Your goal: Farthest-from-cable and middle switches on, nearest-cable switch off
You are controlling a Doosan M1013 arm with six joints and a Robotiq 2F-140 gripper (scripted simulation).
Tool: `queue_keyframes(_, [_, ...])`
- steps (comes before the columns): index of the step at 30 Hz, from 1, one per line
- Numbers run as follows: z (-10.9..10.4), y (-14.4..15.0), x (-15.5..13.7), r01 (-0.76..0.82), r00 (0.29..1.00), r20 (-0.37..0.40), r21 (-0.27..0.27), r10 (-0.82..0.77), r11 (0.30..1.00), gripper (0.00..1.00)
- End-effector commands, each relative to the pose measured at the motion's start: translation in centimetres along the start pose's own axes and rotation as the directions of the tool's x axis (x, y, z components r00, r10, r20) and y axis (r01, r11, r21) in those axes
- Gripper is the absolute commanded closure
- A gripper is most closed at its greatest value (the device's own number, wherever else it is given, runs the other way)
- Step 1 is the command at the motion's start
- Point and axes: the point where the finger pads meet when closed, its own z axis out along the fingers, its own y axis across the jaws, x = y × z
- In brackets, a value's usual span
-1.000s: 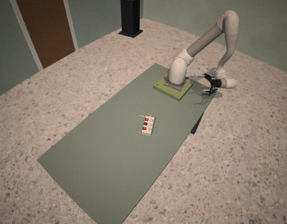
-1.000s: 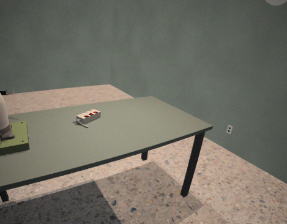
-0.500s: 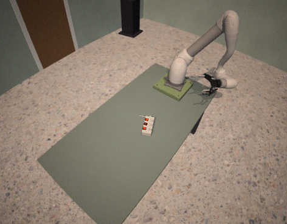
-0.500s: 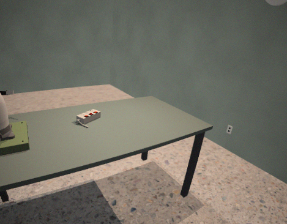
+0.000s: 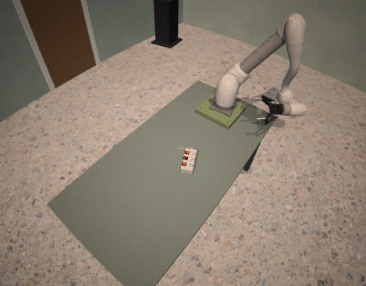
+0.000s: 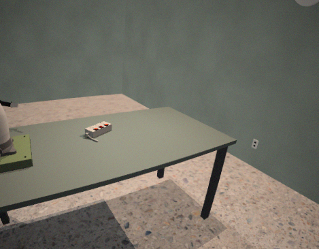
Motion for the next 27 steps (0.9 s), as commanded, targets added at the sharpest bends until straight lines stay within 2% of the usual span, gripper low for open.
queue_keyframes(1, [0.6, -1.4, -0.1, 0.1, 0.99, 0.103, -0.044, -0.095, 0.994, 0.0])
queue_keyframes(5, [1.5, -3.6, -0.1, 0.242, 0.939, 0.269, -0.067, -0.216, 0.968, 0.0])
queue_keyframes(6, [1.5, -3.6, -0.1, 0.242, 0.939, 0.269, -0.067, -0.216, 0.968, 0.0])
queue_keyframes(7, [1.8, -4.2, 0.0, 0.28, 0.916, 0.317, -0.064, -0.246, 0.958, 0.0])
queue_keyframes(8, [1.8, -4.2, 0.0, 0.28, 0.916, 0.317, -0.064, -0.246, 0.958, 0.0])
queue_keyframes(10, [2.5, -5.7, 0.2, 0.354, 0.855, 0.419, -0.046, -0.304, 0.934, 0.0])
queue_keyframes(11, [2.5, -5.7, 0.2, 0.354, 0.855, 0.419, -0.046, -0.304, 0.934, 0.0])
queue_keyframes(12, [2.8, -6.5, 0.3, 0.389, 0.818, 0.471, -0.028, -0.331, 0.921, 0.0])
queue_keyframes(15, [2.8, -6.5, 0.3, 0.389, 0.818, 0.471, -0.028, -0.331, 0.921, 0.0])
queue_keyframes(17, [3.7, -8.3, 0.7, 0.45, 0.726, 0.572, 0.023, -0.381, 0.893, 0.0])
queue_keyframes(18, [3.7, -8.3, 0.7, 0.45, 0.726, 0.572, 0.023, -0.381, 0.893, 0.0])
queue_keyframes(19, [4.3, -9.2, 1.0, 0.474, 0.674, 0.62, 0.056, -0.403, 0.879, 0.0])
queue_keyframes(20, [4.3, -9.2, 1.0, 0.474, 0.674, 0.62, 0.056, -0.403, 0.879, 0.0])
queue_keyframes(21, [4.9, -10.3, 1.4, 0.492, 0.617, 0.663, 0.095, -0.424, 0.865, 0.0])
queue_keyframes(22, [4.9, -10.3, 1.4, 0.492, 0.617, 0.663, 0.095, -0.424, 0.865, 0.0])
queue_keyframes(23, [5.6, -11.3, 1.8, 0.503, 0.557, 0.703, 0.139, -0.443, 0.853, 0.0])
queue_keyframes(25, [5.6, -11.3, 1.8, 0.503, 0.557, 0.703, 0.139, -0.443, 0.853, 0.0])
queue_keyframes(26, [6.3, -12.4, 2.3, 0.507, 0.494, 0.737, 0.186, -0.461, 0.841, 0.0])
queue_keyframes(27, [6.3, -12.4, 2.3, 0.507, 0.494, 0.737, 0.186, -0.461, 0.841, 0.0])
